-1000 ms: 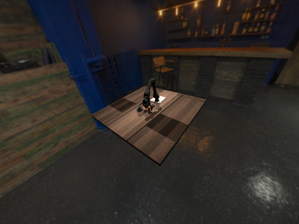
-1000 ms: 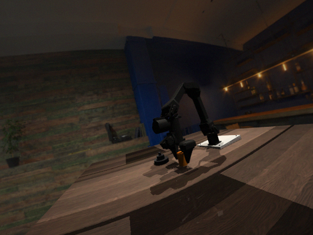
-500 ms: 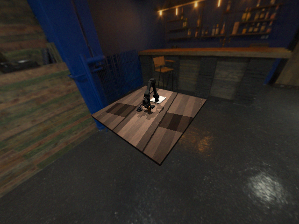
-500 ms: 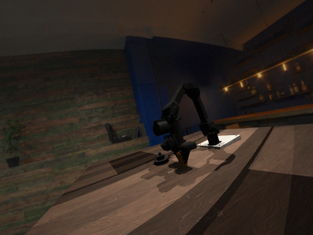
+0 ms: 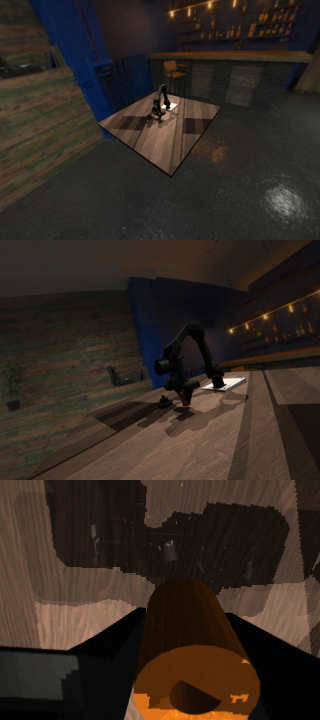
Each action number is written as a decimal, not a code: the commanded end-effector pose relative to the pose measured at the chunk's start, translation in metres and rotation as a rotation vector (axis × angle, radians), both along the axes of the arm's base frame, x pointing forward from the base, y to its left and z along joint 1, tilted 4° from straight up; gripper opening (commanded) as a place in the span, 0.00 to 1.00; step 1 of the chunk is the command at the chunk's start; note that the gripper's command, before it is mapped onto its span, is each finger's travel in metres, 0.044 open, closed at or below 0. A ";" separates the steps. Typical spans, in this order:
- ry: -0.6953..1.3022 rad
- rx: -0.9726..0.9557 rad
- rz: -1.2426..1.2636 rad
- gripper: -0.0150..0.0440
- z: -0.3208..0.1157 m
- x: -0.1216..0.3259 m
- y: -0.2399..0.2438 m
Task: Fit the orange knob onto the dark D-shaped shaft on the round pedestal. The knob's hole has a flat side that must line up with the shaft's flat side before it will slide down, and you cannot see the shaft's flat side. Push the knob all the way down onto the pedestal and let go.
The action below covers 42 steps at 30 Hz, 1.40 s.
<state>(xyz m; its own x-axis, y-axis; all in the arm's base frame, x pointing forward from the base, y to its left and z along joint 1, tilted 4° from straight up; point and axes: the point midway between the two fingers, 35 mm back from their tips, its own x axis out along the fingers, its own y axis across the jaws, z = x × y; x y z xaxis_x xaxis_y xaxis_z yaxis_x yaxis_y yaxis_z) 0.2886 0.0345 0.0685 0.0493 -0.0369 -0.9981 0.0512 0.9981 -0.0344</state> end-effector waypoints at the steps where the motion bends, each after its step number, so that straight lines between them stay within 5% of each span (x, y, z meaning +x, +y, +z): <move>1: -0.024 0.001 -0.003 0.25 0.026 0.006 0.003; 20: -0.024 0.001 -0.002 0.25 0.118 -0.006 0.012; 42: -0.024 -0.001 -0.002 0.25 0.108 0.014 -0.027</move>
<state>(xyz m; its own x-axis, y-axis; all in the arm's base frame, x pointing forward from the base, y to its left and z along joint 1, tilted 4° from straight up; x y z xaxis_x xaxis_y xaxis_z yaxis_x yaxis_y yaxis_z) 0.2964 0.0160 0.1782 0.0671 -0.0392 -0.9970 0.0568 0.9978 -0.0354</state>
